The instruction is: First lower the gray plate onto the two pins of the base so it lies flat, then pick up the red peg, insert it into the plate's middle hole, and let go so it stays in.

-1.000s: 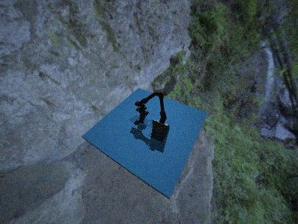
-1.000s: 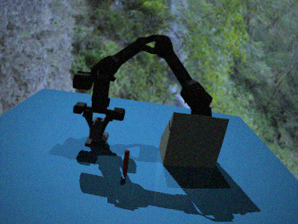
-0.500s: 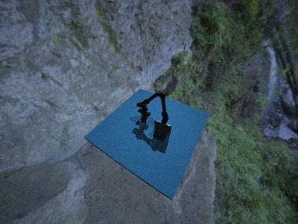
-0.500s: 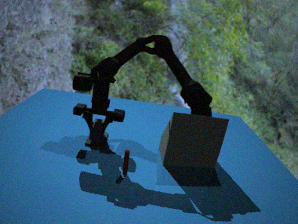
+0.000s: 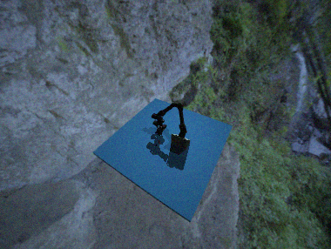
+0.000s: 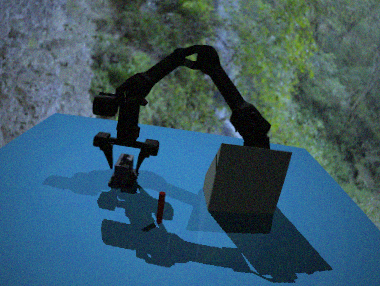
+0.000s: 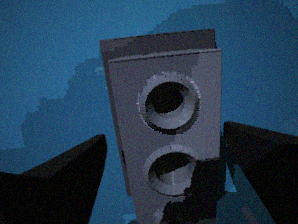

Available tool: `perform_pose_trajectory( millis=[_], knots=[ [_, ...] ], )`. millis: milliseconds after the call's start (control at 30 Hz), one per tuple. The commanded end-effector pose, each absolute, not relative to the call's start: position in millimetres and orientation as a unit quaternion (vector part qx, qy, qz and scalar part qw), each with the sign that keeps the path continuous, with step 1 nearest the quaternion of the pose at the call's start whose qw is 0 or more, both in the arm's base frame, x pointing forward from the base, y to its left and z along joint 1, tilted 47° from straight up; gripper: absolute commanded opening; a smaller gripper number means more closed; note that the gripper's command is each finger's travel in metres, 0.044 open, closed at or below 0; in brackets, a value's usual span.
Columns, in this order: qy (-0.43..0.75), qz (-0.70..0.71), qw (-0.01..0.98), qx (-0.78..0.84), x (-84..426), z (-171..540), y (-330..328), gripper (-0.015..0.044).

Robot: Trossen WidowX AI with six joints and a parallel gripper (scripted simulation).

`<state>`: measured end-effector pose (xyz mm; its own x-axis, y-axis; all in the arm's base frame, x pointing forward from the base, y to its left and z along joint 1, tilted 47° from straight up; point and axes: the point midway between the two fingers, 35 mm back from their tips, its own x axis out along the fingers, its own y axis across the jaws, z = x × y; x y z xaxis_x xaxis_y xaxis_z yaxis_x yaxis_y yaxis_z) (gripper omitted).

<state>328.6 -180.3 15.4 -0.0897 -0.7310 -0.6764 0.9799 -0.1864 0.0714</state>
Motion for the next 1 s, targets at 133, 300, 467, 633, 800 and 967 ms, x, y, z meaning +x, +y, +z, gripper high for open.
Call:
perform_pose_trajectory(
  millis=[133,300,467,633,800,967],
  knots=[
    [0.206,-0.708,0.604,0.302,330,18,-178,0.0440],
    [0.211,-0.708,0.602,0.304,342,64,-124,0.0440],
    [0.209,-0.710,0.602,0.301,342,92,-92,0.0440],
    [0.209,-0.710,0.602,0.301,343,91,-91,0.0440],
    [0.249,-0.694,0.615,0.280,339,58,-56,0.0440],
    [0.313,-0.666,0.636,0.232,314,4,2,0.0440]
  ],
)
